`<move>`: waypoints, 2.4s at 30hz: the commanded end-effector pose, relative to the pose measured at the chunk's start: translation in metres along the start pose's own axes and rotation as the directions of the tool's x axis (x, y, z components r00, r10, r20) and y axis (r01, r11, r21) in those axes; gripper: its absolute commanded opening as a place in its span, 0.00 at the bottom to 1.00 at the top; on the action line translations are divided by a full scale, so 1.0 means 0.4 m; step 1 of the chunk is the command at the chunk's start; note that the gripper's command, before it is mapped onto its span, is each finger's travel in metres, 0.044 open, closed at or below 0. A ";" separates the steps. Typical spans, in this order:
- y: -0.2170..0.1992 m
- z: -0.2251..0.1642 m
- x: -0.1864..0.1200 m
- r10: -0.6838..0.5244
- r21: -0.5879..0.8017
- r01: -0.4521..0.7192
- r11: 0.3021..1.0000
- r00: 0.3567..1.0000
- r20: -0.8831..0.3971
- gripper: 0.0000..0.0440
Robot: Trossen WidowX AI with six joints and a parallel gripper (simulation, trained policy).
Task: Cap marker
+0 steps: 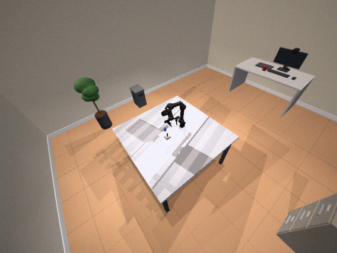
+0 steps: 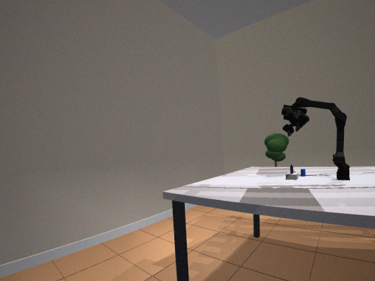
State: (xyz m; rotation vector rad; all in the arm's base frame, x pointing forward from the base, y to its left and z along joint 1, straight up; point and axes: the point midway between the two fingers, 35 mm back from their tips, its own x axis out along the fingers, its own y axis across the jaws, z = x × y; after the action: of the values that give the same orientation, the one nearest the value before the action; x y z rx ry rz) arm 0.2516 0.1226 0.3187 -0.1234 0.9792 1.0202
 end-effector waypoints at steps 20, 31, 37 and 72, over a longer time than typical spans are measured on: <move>-0.150 -0.062 -0.037 -0.145 0.031 0.147 0.989 0.988 -0.062 0.75; -0.214 -0.102 -0.058 -0.204 0.046 0.210 0.977 0.973 -0.107 0.75; -0.246 -0.127 -0.068 -0.230 0.053 0.239 0.969 0.963 -0.137 0.75; -0.386 -0.298 -0.089 -0.267 0.096 0.322 0.942 0.892 -0.365 0.74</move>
State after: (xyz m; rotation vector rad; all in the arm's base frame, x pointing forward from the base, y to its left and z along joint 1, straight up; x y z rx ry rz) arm 0.2905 -0.0430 0.2311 -0.3225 1.2806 0.6412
